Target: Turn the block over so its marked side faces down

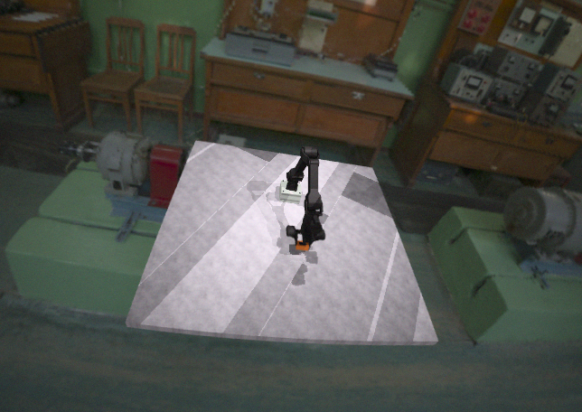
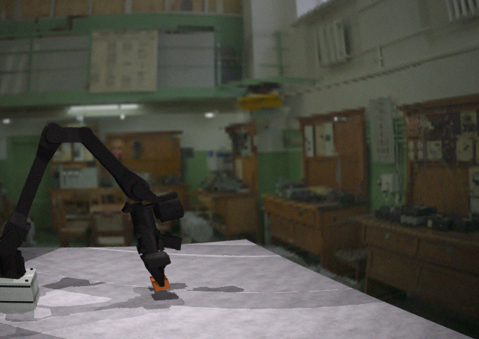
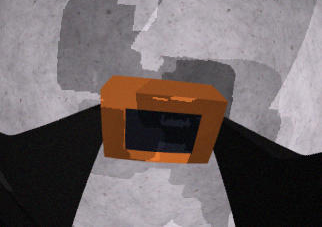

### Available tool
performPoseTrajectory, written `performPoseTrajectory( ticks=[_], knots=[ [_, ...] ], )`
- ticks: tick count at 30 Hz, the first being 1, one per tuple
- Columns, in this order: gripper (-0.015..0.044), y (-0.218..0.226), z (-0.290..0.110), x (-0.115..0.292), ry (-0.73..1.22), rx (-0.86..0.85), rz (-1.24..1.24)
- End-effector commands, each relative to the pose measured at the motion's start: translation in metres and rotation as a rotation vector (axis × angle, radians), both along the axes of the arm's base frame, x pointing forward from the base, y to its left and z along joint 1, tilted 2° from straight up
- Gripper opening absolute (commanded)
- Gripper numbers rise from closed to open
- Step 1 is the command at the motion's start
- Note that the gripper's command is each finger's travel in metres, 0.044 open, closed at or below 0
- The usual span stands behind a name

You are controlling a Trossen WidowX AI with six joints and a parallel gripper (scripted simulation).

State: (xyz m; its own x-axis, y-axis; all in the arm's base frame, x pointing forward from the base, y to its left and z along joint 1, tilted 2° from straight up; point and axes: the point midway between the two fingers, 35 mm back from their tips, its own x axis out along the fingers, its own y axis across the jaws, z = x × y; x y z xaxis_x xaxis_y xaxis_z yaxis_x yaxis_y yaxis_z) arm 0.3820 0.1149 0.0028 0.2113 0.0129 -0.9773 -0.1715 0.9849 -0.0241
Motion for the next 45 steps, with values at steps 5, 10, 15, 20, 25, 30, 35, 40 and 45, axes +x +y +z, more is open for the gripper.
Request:
performPoseTrajectory(
  ticks=[5, 10, 15, 20, 25, 30, 35, 40, 45],
  knots=[
    [0.0, -0.001, -0.002, -0.001, -0.12, 0.015, 0.008],
    [0.0, -0.001, -0.003, -0.002, -0.194, 0.029, 0.01],
    [0.0, -0.001, -0.002, -0.004, -0.268, 0.042, 0.011],
    [0.0, -0.002, -0.001, -0.007, -0.342, 0.056, 0.011],
    [0.0, -0.003, 0.002, -0.011, -0.405, 0.069, 0.011],
    [0.0, -0.003, 0.0, -0.01, -0.417, 0.071, 0.012],
    [0.0, -0.001, -0.011, -0.003, -0.486, 0.083, 0.017],
    [0.0, 0.001, -0.02, 0.002, -0.557, 0.096, 0.021],
    [0.0, 0.002, -0.027, 0.005, -0.627, 0.108, 0.024]
  ],
)
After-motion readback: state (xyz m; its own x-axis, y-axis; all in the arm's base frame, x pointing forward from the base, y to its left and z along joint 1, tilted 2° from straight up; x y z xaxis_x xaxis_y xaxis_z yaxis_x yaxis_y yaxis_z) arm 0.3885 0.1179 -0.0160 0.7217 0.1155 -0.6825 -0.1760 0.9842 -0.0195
